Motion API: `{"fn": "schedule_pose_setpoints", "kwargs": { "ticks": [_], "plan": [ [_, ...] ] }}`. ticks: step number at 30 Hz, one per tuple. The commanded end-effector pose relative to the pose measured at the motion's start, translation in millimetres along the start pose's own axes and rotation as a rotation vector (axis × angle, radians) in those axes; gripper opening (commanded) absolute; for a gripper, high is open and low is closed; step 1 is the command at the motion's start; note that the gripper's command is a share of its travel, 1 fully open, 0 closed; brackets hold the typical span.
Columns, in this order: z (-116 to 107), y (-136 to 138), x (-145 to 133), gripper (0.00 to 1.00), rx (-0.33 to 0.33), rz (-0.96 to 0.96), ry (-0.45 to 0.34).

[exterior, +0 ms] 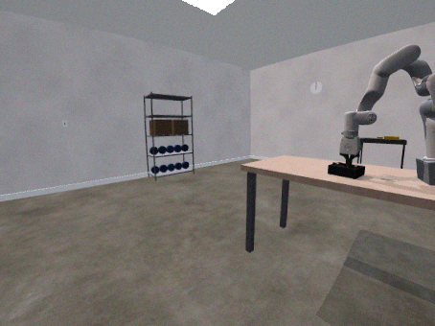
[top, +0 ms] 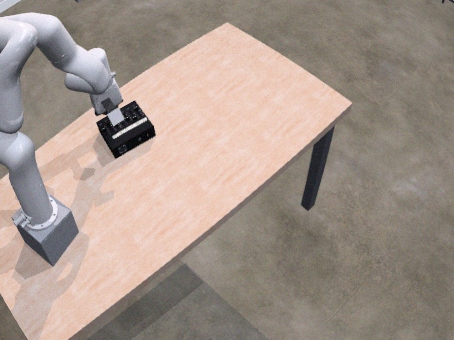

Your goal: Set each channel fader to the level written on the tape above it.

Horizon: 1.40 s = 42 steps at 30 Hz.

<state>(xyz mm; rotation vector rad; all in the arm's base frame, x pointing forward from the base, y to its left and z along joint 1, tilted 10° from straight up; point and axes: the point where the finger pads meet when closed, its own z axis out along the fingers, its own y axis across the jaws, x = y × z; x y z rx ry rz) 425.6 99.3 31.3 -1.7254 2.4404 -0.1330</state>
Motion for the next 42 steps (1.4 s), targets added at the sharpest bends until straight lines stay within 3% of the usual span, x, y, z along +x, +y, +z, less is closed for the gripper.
{"fn": "schedule_pose_setpoints", "kwargs": {
  "ticks": [1,42],
  "plan": [
    [-1.0,-1.2,-0.6,0.00,0.003,0.000,-0.002],
    [-1.0,-1.2,16.3,0.00,0.003,0.000,-0.002]
  ]
}}
